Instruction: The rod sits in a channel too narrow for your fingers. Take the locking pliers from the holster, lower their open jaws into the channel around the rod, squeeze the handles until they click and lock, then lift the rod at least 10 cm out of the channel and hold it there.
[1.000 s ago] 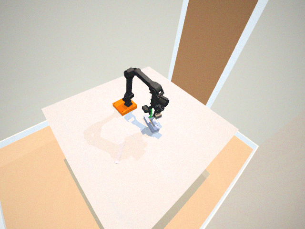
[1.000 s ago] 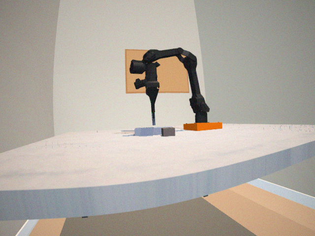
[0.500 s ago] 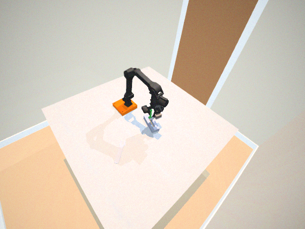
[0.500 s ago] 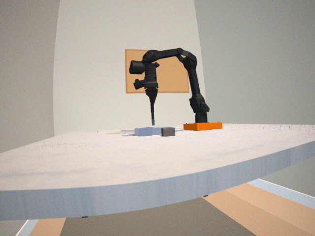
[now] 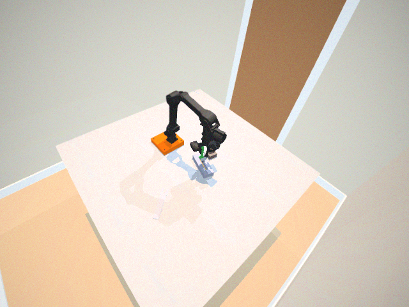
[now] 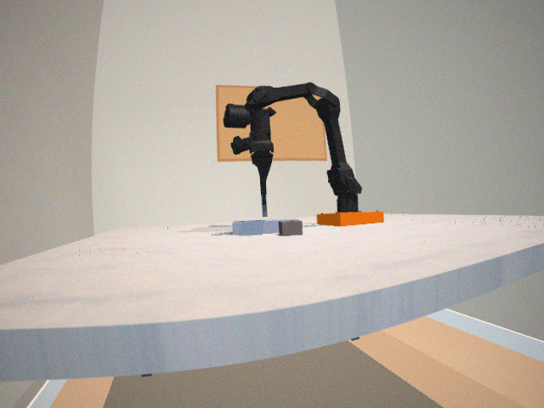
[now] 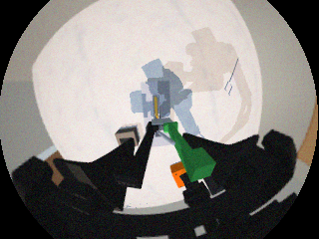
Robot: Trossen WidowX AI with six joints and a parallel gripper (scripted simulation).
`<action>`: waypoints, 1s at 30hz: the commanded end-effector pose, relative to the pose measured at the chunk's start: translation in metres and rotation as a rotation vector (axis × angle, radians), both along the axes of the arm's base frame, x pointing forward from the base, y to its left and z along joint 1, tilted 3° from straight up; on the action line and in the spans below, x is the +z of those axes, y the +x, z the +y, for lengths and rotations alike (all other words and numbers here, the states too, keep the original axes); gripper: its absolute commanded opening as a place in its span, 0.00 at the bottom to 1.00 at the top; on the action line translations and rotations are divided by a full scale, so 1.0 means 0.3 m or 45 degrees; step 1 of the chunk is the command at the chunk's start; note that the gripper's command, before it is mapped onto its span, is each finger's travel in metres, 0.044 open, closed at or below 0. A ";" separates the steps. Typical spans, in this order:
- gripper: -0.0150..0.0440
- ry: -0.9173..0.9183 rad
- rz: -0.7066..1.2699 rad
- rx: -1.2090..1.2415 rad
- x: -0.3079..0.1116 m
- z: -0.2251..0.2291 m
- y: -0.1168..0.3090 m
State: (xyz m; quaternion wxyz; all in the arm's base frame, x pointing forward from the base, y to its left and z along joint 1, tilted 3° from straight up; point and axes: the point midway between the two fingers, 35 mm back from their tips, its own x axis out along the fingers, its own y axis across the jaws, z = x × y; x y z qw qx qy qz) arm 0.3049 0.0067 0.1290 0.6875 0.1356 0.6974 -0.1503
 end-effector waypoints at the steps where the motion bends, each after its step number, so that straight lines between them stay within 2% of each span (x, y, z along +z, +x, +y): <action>1: 0.79 -0.006 -0.005 -0.004 -0.001 -0.002 0.000; 30: 0.79 -0.006 -0.005 -0.004 -0.095 -0.006 -0.002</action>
